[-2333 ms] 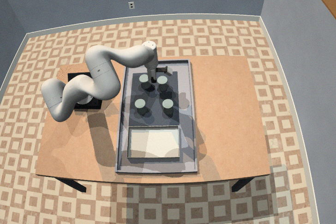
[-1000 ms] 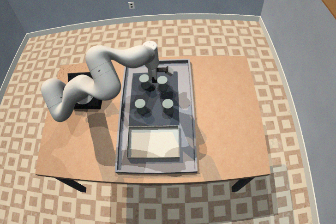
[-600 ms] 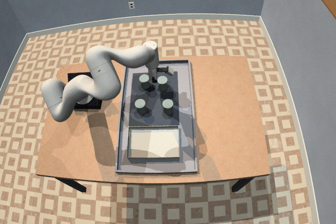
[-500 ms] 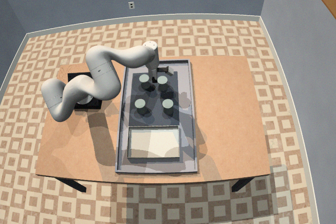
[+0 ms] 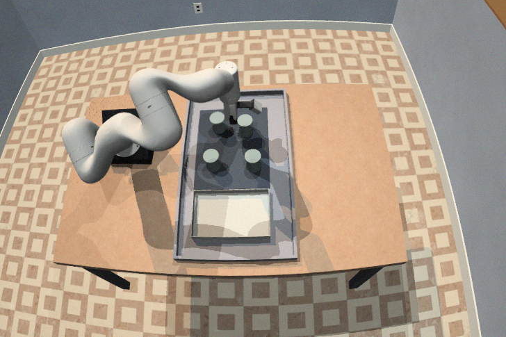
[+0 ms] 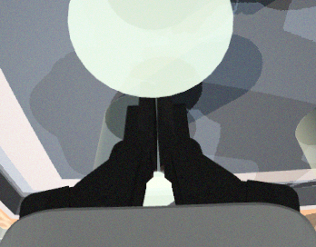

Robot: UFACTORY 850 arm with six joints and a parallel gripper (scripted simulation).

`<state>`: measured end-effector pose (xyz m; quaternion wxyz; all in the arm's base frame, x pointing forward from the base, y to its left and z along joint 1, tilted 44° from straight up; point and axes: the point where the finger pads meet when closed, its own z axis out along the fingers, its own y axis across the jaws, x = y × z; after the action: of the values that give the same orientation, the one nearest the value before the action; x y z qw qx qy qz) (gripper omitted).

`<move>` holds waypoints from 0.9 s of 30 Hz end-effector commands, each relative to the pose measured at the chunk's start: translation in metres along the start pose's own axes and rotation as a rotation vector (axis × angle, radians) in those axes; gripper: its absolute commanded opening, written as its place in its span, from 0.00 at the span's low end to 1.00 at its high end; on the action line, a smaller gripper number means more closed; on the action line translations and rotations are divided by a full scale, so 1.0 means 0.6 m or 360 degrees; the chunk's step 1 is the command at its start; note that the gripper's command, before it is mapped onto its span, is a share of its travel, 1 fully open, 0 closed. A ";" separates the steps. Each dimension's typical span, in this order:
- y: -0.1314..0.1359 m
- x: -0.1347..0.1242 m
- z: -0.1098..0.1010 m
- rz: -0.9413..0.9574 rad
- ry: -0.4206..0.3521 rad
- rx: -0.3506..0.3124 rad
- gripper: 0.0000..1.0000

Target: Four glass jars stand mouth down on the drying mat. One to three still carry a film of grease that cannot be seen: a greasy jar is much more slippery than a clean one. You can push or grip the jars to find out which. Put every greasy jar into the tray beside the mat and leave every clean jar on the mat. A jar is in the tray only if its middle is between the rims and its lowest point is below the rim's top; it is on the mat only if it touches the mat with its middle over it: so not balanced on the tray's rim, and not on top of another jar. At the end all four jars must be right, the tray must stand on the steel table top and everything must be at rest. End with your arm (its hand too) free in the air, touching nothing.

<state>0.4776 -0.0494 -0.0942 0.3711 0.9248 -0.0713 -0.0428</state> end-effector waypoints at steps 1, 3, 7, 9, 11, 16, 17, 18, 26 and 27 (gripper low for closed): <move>0.000 0.002 -0.002 0.0001 0.0002 0.0001 0.00; 0.000 0.002 -0.002 0.0001 0.0002 0.0001 0.00; 0.000 0.003 -0.003 0.0001 0.0002 0.0001 0.00; 0.000 0.003 -0.003 0.0001 0.0002 0.0001 0.00; 0.000 0.004 -0.003 0.0001 0.0002 0.0001 0.00; 0.000 0.005 -0.004 0.0001 0.0002 0.0001 0.00; 0.000 0.005 -0.004 0.0001 0.0002 0.0001 0.00; 0.000 0.005 -0.005 0.0001 0.0002 0.0001 0.00; 0.000 0.007 -0.006 0.0001 0.0002 0.0001 0.00; 0.000 0.007 -0.006 0.0001 0.0002 0.0001 0.00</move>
<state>0.4809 -0.0482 -0.0926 0.3711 0.9248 -0.0713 -0.0428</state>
